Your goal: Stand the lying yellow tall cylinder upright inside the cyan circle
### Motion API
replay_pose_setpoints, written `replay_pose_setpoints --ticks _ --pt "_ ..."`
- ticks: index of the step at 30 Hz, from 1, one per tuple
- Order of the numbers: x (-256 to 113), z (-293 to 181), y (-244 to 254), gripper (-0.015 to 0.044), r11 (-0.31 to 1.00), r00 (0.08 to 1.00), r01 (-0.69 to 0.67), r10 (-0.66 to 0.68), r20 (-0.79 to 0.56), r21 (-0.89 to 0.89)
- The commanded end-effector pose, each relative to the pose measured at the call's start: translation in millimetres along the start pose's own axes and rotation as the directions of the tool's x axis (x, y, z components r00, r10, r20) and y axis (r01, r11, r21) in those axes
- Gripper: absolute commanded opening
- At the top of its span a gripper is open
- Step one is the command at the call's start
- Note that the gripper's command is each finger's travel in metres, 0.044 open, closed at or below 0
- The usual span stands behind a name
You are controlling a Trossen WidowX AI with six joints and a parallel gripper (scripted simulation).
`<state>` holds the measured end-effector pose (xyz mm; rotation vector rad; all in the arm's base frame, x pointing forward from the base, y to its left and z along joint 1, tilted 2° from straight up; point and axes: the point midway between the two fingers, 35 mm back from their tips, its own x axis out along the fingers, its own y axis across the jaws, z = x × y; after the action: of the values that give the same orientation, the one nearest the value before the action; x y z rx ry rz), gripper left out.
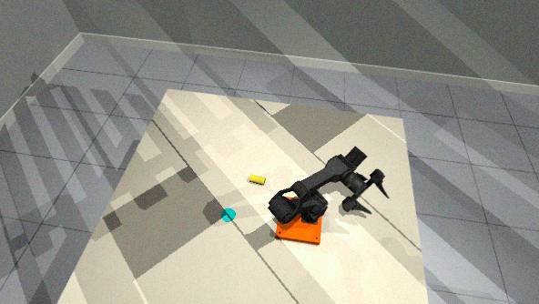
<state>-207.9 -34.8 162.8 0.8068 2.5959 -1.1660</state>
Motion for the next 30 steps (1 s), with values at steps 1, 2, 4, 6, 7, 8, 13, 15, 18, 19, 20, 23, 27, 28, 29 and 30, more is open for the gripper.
replay_pose_setpoints --ticks 1,2,4,6,7,8,13,15,18,19,20,23,27,28,29,30 --pt "-1 1 -1 0.0374 1.0 1.0 0.002 -0.002 0.006 0.0" --pt "-2 4 -3 0.0347 1.0 1.0 0.008 -0.008 0.024 -0.001" --pt "-10 17 -11 0.0309 1.0 0.996 0.03 -0.029 0.088 -0.005" --pt "-19 30 -19 0.0309 0.999 0.986 0.051 -0.049 0.158 -0.009" --pt "-24 36 -23 0.0309 0.998 0.98 0.061 -0.057 0.193 -0.011" --pt "-29 43 -26 0.0309 0.997 0.972 0.069 -0.065 0.227 -0.013" --pt "-60 75 -39 0.0309 0.994 0.916 0.106 -0.086 0.391 -0.029" --pt "-75 87 -42 0.0309 0.992 0.887 0.117 -0.087 0.453 -0.037" --pt "-97 104 -44 0.0309 0.99 0.839 0.13 -0.081 0.539 -0.054" --pt "-105 109 -44 0.0309 0.989 0.821 0.134 -0.077 0.566 -0.061" --pt "-113 114 -44 0.0309 0.988 0.803 0.138 -0.071 0.592 -0.068" --pt "-139 128 -42 0.0309 0.985 0.747 0.148 -0.049 0.664 -0.093" --pt "-174 144 -35 0.0309 0.978 0.668 0.159 -0.007 0.744 -0.134" --pt "-183 147 -32 0.0309 0.976 0.648 0.162 0.006 0.761 -0.146" --pt "-192 150 -29 0.0309 0.974 0.628 0.165 0.02 0.778 -0.158" --pt "-201 153 -26 0.0309 0.971 0.609 0.168 0.034 0.793 -0.171"
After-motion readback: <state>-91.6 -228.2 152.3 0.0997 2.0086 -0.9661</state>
